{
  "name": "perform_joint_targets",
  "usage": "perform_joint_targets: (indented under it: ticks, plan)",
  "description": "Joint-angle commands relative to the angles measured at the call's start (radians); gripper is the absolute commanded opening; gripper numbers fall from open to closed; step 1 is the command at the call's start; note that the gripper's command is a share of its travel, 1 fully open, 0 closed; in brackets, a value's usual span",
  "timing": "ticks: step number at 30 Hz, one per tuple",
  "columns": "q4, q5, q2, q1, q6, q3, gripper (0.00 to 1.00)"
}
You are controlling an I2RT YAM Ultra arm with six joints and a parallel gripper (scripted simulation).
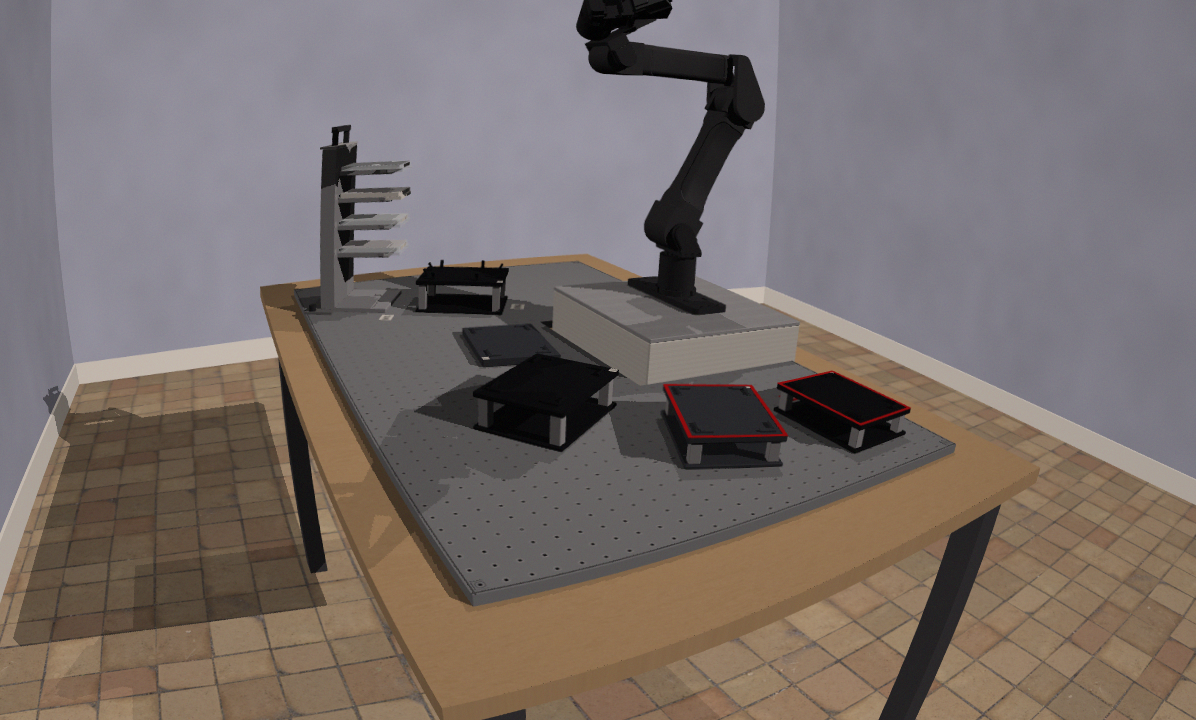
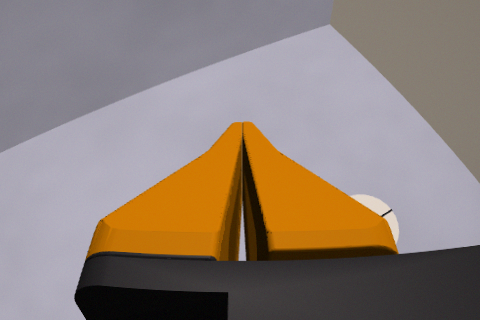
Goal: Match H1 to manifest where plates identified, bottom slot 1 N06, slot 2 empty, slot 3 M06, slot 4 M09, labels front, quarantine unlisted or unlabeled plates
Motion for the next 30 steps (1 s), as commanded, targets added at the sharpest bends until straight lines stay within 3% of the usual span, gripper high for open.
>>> perform_joint_targets:
  ticks: [1, 2, 5, 9, 10, 12, 13, 16, 17, 19, 23, 25, 29, 30]
  plan:
    - [-0.099, 0.058, -0.016, 0.011, 0.034, 0.040, 0.00]
    - [-0.103, 0.059, 0.025, 0.009, 0.028, 0.041, 0.00]
    - [-0.093, 0.059, 0.048, -0.013, 0.029, 0.052, 0.00]
    - [-0.182, 0.092, 0.014, 0.011, 0.047, 0.063, 0.00]
    - [-0.185, 0.093, 0.056, 0.009, 0.043, 0.065, 0.00]
    - [-0.185, 0.093, 0.056, 0.009, 0.043, 0.065, 0.00]
    - [-0.212, 0.102, 0.021, 0.011, 0.046, 0.070, 0.00]
    - [-0.281, 0.128, 0.020, 0.016, 0.059, 0.077, 0.00]
    - [-0.283, 0.129, 0.062, 0.014, 0.054, 0.078, 0.00]
    - [-0.271, 0.128, 0.080, -0.010, 0.055, 0.081, 0.00]
    - [-0.364, 0.162, 0.047, 0.016, 0.074, 0.097, 0.00]
    - [-0.360, 0.162, 0.097, 0.002, 0.069, 0.099, 0.00]
    - [-0.408, 0.180, 0.097, 0.015, 0.076, 0.105, 0.00]
    - [-0.437, 0.189, 0.062, 0.017, 0.081, 0.113, 0.00]
